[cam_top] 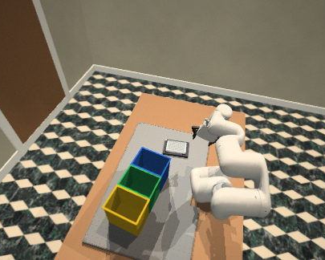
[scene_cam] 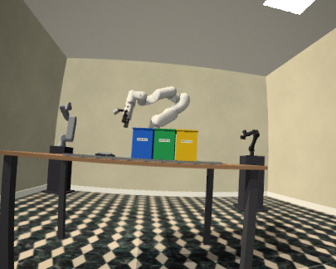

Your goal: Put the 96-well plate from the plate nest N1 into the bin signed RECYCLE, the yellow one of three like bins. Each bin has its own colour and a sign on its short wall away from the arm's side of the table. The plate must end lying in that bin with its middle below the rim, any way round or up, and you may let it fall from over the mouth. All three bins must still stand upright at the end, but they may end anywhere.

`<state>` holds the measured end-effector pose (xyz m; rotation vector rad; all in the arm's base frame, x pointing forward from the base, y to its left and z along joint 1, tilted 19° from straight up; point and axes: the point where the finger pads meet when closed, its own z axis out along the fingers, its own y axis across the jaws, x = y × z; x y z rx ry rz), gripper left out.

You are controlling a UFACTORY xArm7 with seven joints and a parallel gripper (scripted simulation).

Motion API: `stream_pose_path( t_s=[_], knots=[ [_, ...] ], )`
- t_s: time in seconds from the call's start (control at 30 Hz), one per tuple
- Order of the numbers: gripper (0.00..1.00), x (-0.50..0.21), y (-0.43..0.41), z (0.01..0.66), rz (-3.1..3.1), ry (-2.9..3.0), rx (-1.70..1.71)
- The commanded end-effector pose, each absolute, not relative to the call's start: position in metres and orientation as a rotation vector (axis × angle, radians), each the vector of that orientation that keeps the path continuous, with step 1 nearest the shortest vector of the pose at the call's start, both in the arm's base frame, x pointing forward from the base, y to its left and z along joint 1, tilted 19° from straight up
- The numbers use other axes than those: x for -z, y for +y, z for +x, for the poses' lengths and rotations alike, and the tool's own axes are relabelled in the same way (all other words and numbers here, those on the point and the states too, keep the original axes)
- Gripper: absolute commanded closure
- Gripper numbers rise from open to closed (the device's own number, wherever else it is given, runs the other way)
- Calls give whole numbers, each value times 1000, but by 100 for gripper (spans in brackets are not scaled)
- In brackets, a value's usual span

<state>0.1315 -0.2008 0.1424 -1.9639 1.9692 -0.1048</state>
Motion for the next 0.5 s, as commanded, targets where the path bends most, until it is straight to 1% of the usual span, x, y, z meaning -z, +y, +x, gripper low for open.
stream_pose_path(
  t_s=[0.0,0.1,0.23,0.47],
  knots=[
    [0,-148,-208,145,-2111,1761,121],
    [0,-148,-208,145,-2115,1755,122],
    [0,-152,-216,162,-2217,1600,136],
    [0,-152,-221,170,-2338,1392,152]
  ],
)
